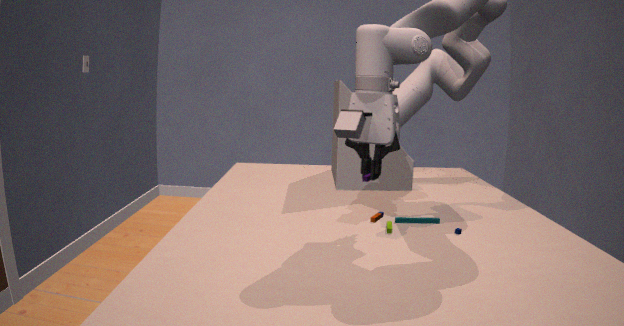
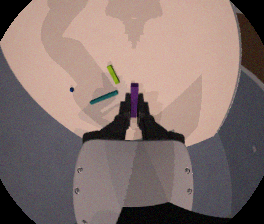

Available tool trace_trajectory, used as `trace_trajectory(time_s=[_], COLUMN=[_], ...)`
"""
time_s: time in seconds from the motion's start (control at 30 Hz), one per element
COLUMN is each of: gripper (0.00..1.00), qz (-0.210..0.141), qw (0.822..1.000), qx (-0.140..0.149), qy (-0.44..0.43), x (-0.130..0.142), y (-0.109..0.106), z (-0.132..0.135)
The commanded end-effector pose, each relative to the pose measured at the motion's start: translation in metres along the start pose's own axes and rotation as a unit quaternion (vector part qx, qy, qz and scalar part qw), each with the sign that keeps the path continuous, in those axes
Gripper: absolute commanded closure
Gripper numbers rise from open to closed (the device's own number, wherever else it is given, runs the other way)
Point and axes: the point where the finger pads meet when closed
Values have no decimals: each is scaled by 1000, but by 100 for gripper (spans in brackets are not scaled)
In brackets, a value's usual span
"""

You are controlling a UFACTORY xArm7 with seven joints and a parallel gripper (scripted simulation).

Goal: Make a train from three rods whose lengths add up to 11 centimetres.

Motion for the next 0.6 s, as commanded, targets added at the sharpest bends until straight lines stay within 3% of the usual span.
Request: trace_trajectory(time_s=[0.0,0.57], gripper=[96,96], qz=[1,1], qw=[1000,1000], qx=[1,1], qy=[7,7], x=[-3,-3], y=[-2,7], z=[3,3])
Point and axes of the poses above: the point where the finger pads meet when closed, its own y axis out along the fingers, its own z axis across the jaws, x = y × z, and after that the axes turned 7 degrees about -y, right-handed
